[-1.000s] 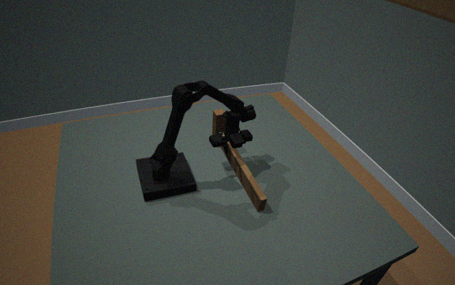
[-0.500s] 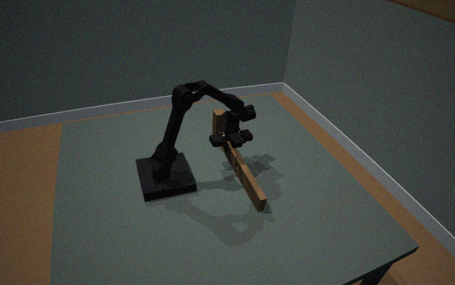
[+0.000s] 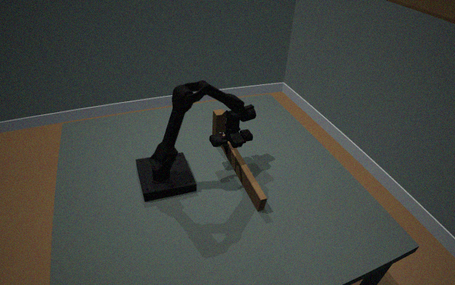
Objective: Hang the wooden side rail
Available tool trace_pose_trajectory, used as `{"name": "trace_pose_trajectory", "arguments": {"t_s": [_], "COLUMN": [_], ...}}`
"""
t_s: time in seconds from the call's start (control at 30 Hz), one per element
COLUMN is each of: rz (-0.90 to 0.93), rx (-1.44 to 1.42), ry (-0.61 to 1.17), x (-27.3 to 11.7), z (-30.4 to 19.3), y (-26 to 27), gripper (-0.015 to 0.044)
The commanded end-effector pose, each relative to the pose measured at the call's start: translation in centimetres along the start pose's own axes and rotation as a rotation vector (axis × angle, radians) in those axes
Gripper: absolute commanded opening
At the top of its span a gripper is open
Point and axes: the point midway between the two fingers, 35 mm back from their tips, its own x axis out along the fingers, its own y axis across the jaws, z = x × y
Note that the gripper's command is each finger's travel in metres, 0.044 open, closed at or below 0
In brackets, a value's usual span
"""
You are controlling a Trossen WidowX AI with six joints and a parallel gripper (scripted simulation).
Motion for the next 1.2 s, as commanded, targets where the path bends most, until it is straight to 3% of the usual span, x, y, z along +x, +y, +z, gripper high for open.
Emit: {"name": "trace_pose_trajectory", "arguments": {"t_s": [0.0, 1.17], "rz": [0.014, 0.014], "rx": [0.000, 0.000], "ry": [0.003, 0.004], "x": [-0.46, -0.49], "z": [-0.12, -0.50], "y": [0.29, 0.23], "gripper": [0.0000, 0.0000]}}
